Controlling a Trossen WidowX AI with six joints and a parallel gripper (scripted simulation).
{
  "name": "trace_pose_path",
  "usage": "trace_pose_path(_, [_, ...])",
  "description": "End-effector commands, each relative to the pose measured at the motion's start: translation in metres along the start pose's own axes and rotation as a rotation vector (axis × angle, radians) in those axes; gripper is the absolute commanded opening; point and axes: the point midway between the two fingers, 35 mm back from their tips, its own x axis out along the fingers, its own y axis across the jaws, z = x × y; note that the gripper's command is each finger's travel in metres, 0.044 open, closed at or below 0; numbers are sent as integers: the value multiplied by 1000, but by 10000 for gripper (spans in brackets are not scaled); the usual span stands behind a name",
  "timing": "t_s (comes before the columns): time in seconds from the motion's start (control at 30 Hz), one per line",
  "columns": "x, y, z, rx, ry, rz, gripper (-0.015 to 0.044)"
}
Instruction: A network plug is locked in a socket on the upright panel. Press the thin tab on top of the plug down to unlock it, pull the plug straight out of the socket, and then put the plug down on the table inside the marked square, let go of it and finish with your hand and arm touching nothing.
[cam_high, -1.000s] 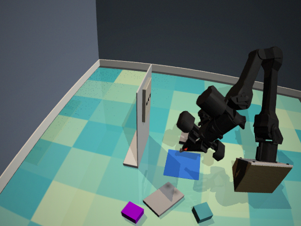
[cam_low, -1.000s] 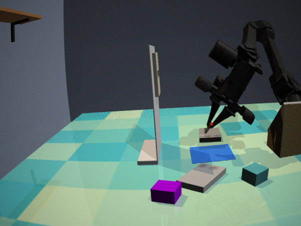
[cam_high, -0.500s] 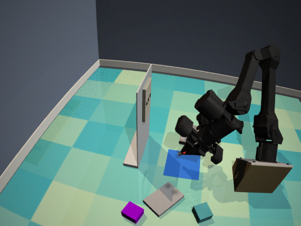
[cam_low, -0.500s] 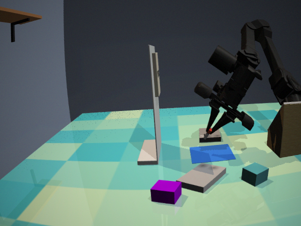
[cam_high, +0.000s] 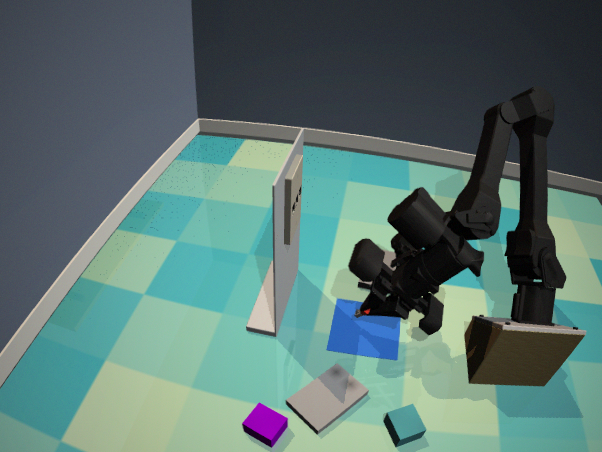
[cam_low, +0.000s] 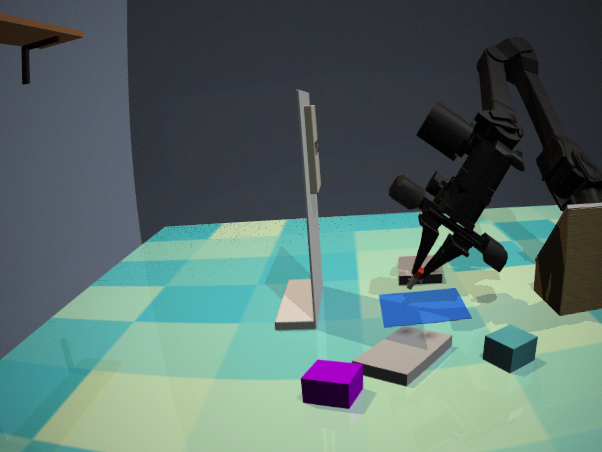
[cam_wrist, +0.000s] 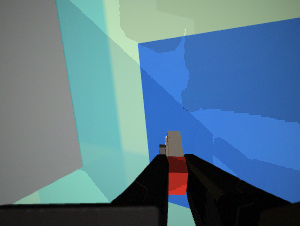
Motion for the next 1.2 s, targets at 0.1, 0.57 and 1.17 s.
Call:
trace_pose_path(0.1, [5,-8,-1,-15,4,-8,0])
trace_pose_path(0.57, [15,-17,1,-17,0,-5,0])
trace_pose_path(1.17, [22,-19,5,-18,-2,-3,0])
